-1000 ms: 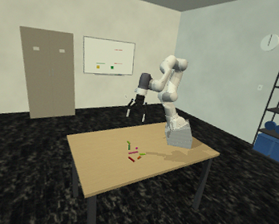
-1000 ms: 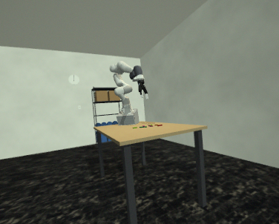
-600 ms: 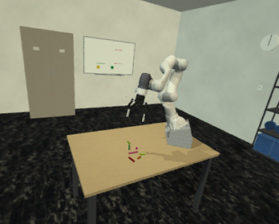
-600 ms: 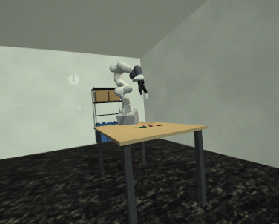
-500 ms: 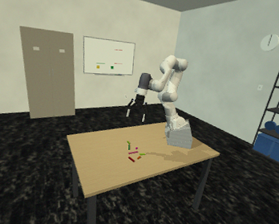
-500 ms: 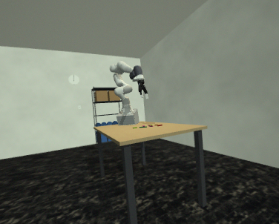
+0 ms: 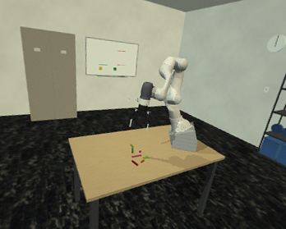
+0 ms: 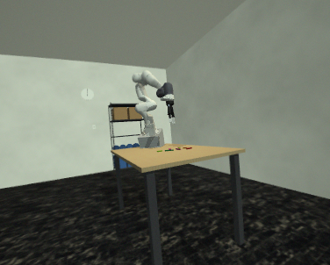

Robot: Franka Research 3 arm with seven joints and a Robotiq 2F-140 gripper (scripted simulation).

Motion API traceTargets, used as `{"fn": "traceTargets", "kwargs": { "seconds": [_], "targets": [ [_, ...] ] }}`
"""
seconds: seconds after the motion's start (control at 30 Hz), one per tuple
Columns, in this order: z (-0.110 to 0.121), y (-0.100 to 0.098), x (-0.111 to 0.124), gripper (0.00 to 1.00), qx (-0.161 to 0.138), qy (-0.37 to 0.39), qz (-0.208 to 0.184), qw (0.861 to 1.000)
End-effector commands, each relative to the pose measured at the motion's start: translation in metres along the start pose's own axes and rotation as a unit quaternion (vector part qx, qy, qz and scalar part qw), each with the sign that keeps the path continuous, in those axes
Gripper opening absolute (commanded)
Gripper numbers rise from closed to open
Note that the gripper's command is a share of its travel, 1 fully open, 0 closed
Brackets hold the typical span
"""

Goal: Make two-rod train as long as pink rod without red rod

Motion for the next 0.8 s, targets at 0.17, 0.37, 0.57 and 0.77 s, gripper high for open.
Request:
{"fn": "traceTargets", "kwargs": {
  "seconds": [0.17, 0.37, 0.57, 0.77],
  "targets": [
    [0.017, 0.055, 0.017, 1.0, -0.011, -0.139, 0.03, 0.99],
    [0.038, 0.087, 0.022, 1.0, 0.002, -0.21, 0.037, 0.977],
    [0.069, 0.122, 0.028, 1.0, 0.027, -0.29, 0.031, 0.956],
    [0.089, 0.138, 0.031, 1.0, 0.043, -0.328, 0.022, 0.943]
  ]
}}
Point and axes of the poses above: the point where the finger pads meet when closed, its own y axis out along the fingers, its own z axis across the jaws, x = y × z, the point moved 6 cm from there along -y, back along the fingers, and after that the axes turned 15 degrees about y, right-handed, at the moved point
